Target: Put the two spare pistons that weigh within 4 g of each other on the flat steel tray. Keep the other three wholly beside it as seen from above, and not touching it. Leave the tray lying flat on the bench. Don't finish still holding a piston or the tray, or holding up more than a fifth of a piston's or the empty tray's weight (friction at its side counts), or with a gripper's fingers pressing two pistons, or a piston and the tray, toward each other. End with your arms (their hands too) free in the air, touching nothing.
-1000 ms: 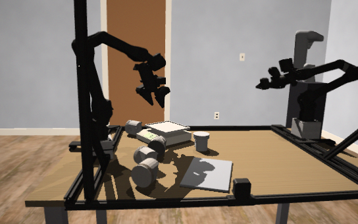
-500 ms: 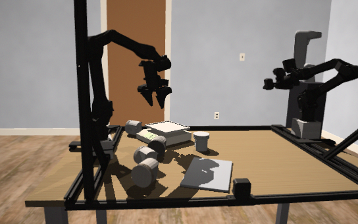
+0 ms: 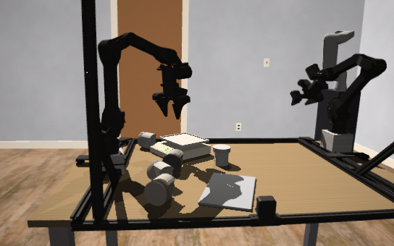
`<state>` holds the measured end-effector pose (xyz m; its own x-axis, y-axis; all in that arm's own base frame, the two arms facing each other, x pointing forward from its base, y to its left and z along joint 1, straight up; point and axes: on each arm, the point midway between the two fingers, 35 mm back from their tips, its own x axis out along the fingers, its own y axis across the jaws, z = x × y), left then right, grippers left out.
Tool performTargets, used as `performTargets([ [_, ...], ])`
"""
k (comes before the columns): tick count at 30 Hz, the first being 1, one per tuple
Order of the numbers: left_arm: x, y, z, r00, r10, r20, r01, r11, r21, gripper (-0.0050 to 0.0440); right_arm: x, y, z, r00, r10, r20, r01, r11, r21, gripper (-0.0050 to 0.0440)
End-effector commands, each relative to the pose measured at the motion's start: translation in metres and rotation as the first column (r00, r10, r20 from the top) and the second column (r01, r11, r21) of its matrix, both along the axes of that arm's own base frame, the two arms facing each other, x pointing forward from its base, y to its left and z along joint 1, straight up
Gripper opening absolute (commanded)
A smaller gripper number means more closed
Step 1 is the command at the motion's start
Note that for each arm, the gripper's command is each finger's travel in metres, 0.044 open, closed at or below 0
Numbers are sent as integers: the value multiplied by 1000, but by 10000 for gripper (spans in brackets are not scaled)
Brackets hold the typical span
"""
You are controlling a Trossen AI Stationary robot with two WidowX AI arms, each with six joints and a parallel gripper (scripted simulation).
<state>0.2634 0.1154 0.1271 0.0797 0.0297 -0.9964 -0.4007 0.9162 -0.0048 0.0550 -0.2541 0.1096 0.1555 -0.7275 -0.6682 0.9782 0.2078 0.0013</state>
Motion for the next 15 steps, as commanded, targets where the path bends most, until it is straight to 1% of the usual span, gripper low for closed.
performTargets([
  [1, 2, 2, 0, 1000, 2, -30, -3, 1000, -8, 378, 1, -2, 2, 1000, 6, -16, -5, 998, 70, 440],
  [4, 2, 2, 0, 998, 2, -58, -3, 1000, -20, 378, 0, -1, -1, 999, 8, -33, -3, 989, 147, 440],
  [5, 2, 2, 0, 996, 1, -84, -4, 1000, -31, 378, 0, -1, -1, 999, 9, -38, -2, 985, 173, 440],
  [12, 3, 2, 0, 996, 2, -92, -5, 999, -31, 378, -1, 5, -8, 997, 19, -75, 8, 937, 349, 440],
  [14, 3, 2, 0, 996, 2, -92, -5, 999, -31, 378, -1, 5, -8, 997, 19, -75, 8, 937, 349, 440],
  [15, 3, 2, 0, 996, 3, -91, -5, 1000, -31, 378, -1, 5, -8, 997, 21, -80, 11, 928, 373, 440],
])
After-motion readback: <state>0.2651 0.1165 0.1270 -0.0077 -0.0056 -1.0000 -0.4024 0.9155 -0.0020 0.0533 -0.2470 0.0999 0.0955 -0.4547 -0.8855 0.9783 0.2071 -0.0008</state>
